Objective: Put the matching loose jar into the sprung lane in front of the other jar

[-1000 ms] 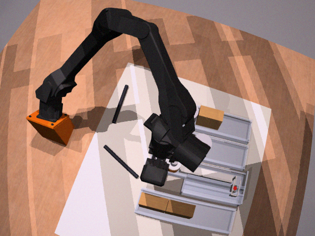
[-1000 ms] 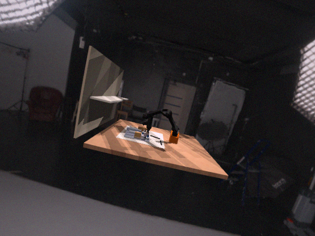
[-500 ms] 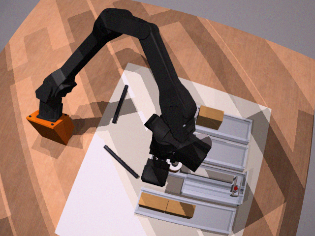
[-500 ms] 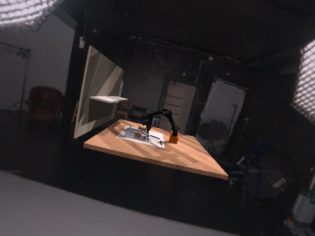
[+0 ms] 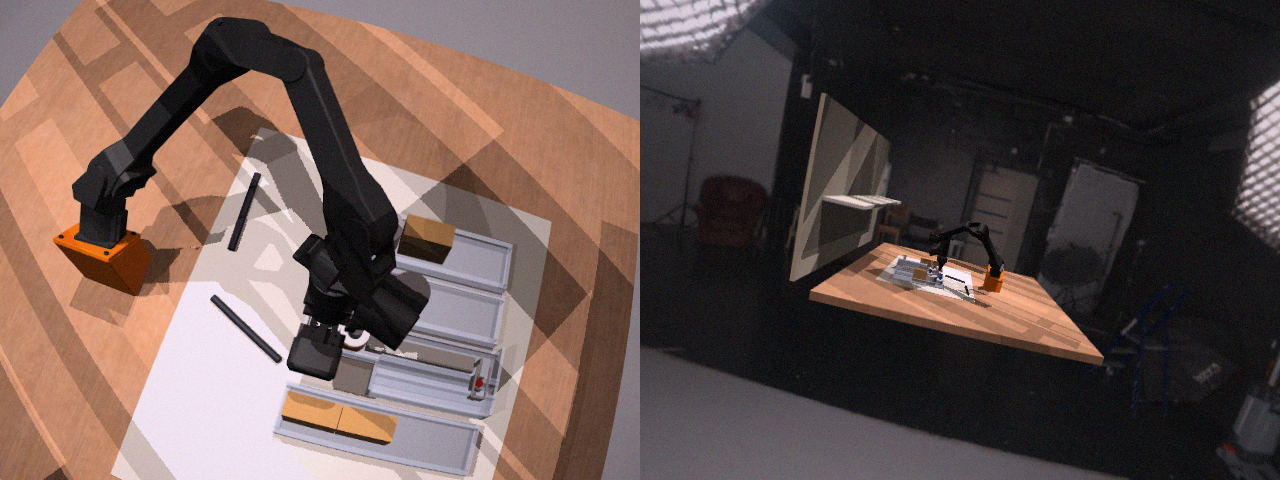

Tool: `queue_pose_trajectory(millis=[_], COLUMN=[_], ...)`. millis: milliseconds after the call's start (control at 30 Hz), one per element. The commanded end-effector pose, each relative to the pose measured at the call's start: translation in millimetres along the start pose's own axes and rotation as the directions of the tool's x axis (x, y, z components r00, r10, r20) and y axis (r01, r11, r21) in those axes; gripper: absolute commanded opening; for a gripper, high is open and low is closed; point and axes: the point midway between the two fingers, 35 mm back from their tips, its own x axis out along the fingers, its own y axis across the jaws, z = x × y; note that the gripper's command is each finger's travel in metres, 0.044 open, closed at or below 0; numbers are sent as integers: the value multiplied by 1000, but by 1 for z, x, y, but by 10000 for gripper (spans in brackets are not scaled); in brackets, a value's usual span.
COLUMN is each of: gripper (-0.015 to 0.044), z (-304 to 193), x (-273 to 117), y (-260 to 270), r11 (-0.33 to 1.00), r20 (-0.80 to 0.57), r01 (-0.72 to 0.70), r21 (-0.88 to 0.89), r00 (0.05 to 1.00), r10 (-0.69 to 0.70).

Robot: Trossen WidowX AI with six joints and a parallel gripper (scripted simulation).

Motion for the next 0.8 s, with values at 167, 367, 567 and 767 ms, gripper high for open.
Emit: queue_pose_trajectory(millis=[167,367,567,767], gripper=[0,0,0,0], z=[4,4,3,3], x=[2,4,6,8], y=[0,0,0,0], r11=[1000,1000,1000,1000], r20=[16,16,16,16], r01=[-5,-5,-5,-5], r21=[-7,-7,-7,-7], r00=[1000,1000,1000,1000], r10=[5,5,5,5])
